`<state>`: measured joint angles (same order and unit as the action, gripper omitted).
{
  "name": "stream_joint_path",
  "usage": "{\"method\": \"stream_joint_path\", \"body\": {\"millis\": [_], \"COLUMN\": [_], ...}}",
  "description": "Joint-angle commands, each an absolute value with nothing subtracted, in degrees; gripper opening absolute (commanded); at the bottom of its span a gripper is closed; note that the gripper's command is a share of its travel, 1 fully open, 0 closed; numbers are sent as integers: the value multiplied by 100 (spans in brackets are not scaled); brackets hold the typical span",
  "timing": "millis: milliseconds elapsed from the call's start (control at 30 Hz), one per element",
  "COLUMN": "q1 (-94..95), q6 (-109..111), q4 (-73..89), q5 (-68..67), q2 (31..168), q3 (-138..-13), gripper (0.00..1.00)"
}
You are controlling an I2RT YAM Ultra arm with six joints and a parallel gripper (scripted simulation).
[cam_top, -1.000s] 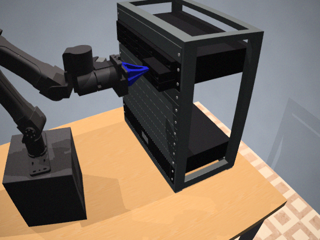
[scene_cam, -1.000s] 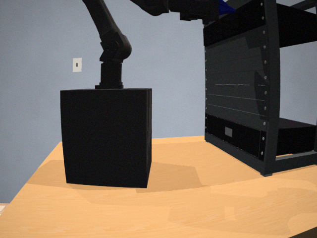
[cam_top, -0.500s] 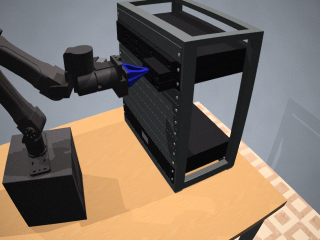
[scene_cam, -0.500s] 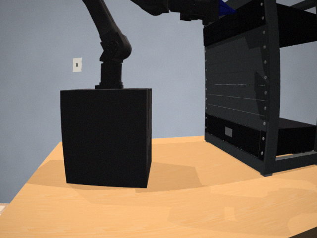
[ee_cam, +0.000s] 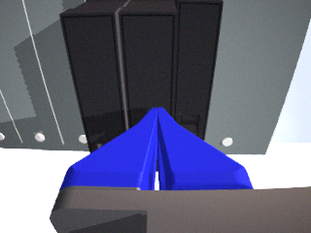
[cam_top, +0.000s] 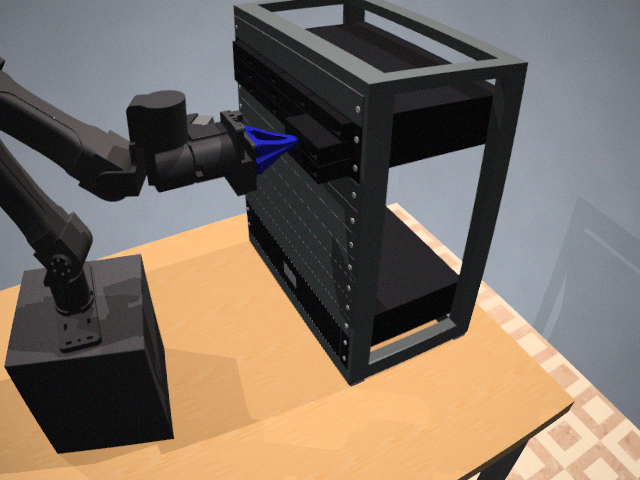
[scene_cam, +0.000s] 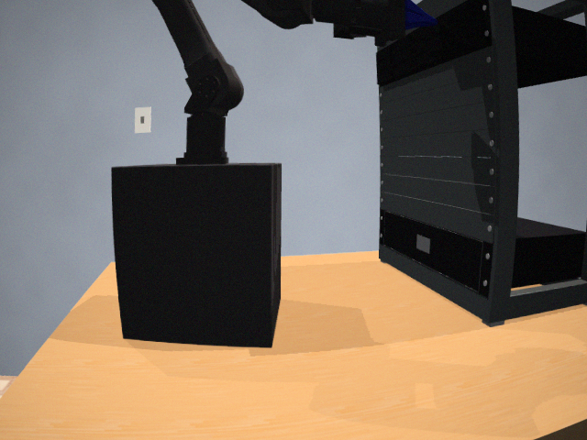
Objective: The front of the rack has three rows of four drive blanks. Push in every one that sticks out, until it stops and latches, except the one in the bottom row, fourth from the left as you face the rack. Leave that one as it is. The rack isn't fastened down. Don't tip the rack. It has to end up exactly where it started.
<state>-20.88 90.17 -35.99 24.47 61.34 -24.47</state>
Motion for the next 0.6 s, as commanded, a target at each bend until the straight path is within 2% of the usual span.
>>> {"method": "stream_joint_path", "body": {"millis": [0, 567], "q1": [-2017, -1901], "q6": [8941, 8941], "q4": [-3689, -3939], "q5": [2405, 2290], "q2": [6192, 6488], "q3": [-2709, -2747], "gripper": [0, 0]}}
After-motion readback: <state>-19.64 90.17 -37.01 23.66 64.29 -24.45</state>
